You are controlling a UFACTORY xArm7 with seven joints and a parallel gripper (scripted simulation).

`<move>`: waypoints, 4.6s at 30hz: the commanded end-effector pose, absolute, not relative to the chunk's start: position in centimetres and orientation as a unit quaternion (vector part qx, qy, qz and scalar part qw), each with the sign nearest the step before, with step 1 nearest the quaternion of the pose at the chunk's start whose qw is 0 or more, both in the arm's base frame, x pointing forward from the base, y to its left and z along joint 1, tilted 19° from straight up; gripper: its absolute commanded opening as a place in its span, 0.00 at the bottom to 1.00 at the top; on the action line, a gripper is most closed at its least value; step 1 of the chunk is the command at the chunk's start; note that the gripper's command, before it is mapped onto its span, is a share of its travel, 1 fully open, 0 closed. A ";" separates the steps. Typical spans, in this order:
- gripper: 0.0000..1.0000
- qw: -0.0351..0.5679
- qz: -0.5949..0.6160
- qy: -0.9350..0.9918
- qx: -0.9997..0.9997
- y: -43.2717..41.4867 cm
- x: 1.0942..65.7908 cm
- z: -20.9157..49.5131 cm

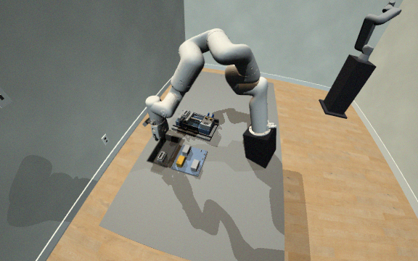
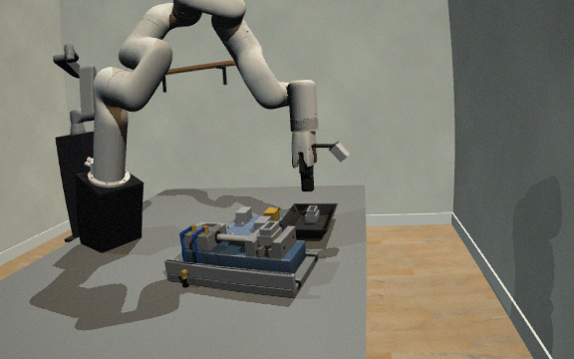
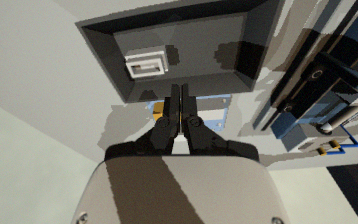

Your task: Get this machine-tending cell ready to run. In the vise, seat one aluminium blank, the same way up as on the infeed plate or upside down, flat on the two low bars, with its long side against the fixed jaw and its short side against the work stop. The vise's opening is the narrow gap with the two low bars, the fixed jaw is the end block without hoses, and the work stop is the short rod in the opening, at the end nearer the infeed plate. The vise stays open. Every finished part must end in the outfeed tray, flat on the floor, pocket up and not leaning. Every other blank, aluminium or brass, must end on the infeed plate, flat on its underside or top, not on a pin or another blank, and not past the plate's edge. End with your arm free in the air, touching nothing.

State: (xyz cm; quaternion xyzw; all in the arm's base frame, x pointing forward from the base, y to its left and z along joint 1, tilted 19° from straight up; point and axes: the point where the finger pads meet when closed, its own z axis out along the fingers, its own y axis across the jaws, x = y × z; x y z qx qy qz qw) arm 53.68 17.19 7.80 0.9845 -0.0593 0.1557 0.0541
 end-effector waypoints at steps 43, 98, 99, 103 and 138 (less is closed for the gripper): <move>0.00 0.053 0.157 -0.059 0.984 17.4 53.6 8.6; 0.00 0.056 0.171 -0.059 0.982 2.6 51.7 17.5; 0.00 0.056 0.171 -0.059 0.982 1.9 51.6 17.5; 0.00 0.057 0.169 -0.060 0.982 -2.3 50.5 17.6; 0.00 0.053 0.157 -0.059 0.984 -10.5 46.8 16.3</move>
